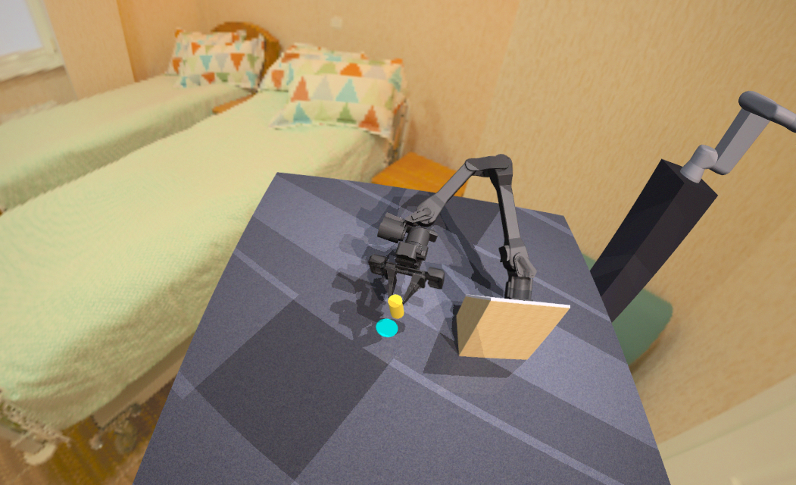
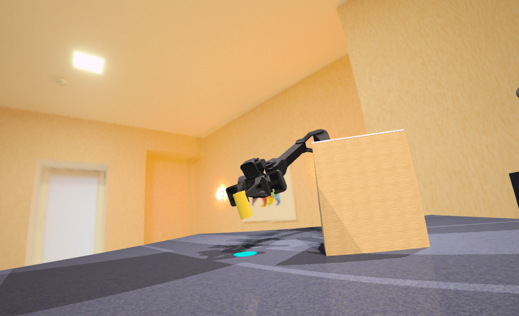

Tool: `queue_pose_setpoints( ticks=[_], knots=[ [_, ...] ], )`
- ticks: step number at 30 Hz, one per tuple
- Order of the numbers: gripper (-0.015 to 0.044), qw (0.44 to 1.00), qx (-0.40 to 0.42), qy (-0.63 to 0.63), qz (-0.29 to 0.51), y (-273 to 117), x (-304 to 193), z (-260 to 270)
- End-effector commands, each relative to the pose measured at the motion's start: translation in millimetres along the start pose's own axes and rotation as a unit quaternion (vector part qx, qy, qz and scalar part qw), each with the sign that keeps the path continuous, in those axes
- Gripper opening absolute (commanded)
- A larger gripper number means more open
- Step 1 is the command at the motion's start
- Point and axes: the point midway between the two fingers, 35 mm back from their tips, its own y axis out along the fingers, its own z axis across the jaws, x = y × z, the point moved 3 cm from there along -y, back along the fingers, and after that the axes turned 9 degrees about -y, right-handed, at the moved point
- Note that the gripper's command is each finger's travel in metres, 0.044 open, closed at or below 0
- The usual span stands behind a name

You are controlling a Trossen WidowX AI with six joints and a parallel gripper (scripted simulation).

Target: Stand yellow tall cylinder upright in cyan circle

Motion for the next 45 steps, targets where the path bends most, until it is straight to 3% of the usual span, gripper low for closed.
queue_pose_setpoints(
  ticks=[1,30,45],
  knots=[
    [0.0105,1.0,-0.011,-0.008,-0.016,-3,-1,0],
    [0.0105,0.991,-0.079,-0.063,-0.092,-22,-2,1],
    [0.0105,0.99,-0.081,-0.064,-0.094,-22,-2,1]
  ],
)
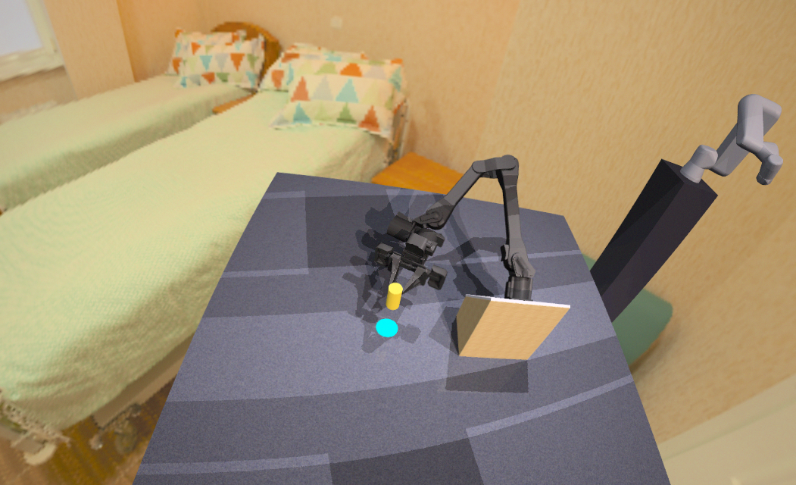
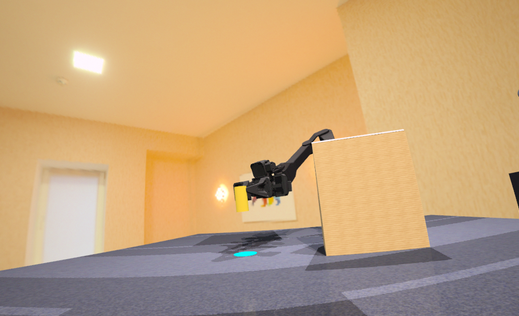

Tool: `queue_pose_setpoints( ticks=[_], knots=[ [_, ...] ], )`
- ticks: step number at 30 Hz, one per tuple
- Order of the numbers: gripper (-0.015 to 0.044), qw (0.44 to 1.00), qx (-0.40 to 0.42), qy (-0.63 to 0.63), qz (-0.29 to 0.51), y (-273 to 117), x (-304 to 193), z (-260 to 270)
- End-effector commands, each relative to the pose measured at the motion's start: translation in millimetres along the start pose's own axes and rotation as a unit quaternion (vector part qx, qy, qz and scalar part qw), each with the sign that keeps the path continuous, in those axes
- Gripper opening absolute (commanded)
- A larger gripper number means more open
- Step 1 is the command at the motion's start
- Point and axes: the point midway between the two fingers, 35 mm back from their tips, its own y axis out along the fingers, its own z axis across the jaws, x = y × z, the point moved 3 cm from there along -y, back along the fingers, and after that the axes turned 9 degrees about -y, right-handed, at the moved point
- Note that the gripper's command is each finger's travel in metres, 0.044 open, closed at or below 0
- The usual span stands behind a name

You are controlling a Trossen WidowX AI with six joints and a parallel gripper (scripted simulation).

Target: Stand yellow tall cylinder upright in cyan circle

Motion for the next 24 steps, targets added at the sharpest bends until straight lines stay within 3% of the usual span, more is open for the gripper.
queue_pose_setpoints(
  ticks=[1,24],
  knots=[
    [0.0105,1.0,-0.001,-0.002,-0.003,0,0,0],
    [0.0105,1.0,0.0,-0.002,-0.001,8,-88,15]
  ],
)
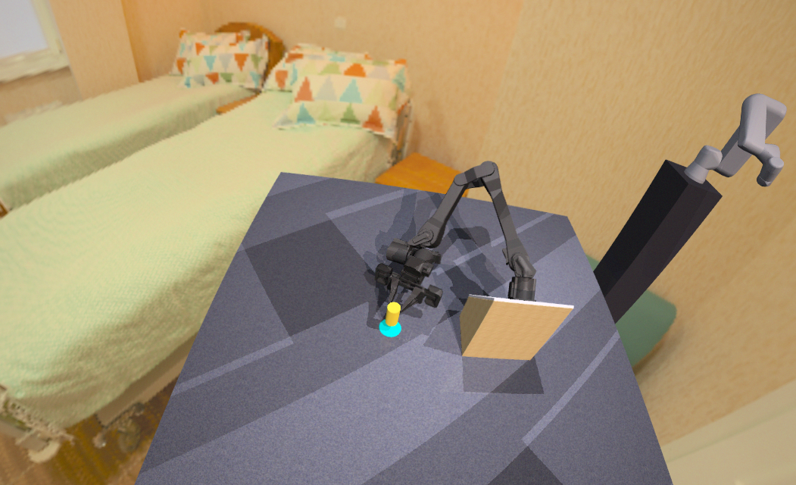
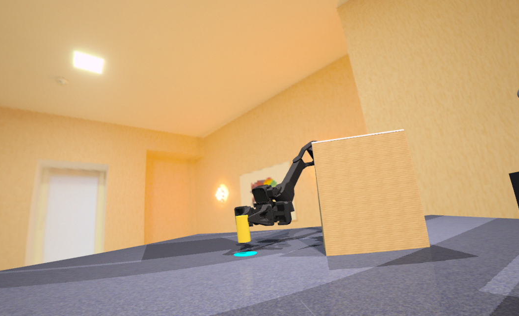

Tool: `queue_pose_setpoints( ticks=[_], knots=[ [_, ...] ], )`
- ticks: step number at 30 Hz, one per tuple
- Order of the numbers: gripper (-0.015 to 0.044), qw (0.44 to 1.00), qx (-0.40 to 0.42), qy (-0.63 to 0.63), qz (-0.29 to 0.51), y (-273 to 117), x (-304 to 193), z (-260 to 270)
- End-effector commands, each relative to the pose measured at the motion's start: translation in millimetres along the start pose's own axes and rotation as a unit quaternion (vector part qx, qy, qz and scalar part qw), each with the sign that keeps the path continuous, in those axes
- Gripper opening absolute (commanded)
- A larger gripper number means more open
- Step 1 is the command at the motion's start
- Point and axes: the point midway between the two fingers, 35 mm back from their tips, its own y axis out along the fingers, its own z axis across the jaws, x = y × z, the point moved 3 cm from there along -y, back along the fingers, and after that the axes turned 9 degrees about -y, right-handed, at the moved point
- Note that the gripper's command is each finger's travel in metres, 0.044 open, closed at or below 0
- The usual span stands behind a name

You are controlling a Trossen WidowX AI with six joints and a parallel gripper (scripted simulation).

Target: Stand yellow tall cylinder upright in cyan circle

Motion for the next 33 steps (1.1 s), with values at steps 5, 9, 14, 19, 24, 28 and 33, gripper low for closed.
queue_pose_setpoints(
  ticks=[5,9,14,19,24,28,33],
  knots=[
    [0.0105,1.0,-0.001,0.0,-0.002,2,-18,4],
    [0.0105,1.0,0.001,0.002,0.001,3,-29,5],
    [0.0105,1.0,0.001,0.002,0.001,3,-29,5],
    [0.0105,1.0,0.001,0.002,0.001,3,-29,5],
    [0.021,1.0,0.001,0.002,0.001,3,-29,5],
    [0.0315,1.0,0.001,0.002,0.001,3,-29,5],
    [0.04,1.0,0.001,0.002,0.001,3,-29,5]
  ],
)
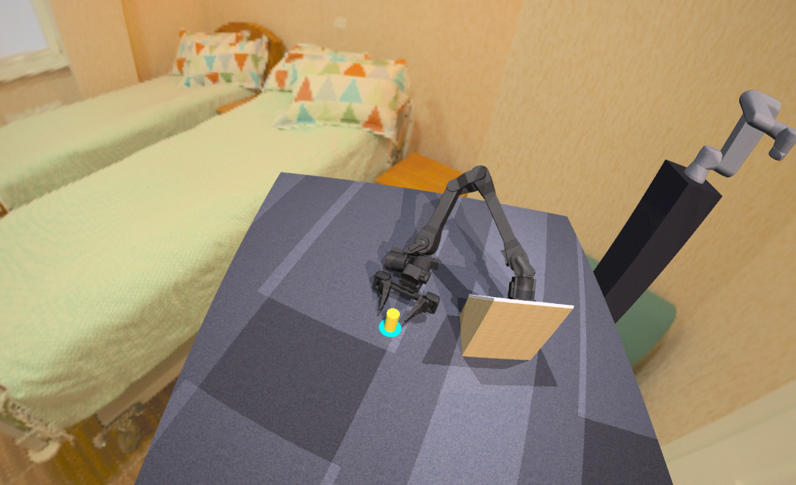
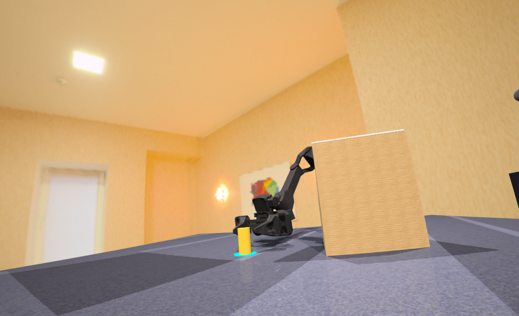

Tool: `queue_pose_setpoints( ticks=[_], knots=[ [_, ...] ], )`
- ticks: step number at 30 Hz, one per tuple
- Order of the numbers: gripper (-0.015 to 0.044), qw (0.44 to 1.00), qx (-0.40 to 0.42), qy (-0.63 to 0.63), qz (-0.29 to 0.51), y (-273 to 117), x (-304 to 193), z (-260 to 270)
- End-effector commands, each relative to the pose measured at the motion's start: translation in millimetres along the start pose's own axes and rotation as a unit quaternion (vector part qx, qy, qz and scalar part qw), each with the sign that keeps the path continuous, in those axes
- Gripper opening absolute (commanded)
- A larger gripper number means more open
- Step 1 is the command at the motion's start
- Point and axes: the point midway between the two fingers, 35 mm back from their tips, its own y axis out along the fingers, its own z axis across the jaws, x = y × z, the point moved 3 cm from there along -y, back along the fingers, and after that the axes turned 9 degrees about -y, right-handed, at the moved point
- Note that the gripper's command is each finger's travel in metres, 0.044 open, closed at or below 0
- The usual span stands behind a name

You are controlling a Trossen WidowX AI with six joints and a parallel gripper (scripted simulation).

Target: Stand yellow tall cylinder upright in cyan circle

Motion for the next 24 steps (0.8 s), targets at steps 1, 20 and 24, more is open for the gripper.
queue_pose_setpoints(
  ticks=[1,20,24],
  knots=[
    [0.04,1.0,0.0,-0.001,-0.001,0,0,0],
    [0.04,1.0,0.001,-0.001,-0.004,-7,87,-12],
    [0.04,0.991,0.1,0.052,0.072,19,98,-5]
  ],
)
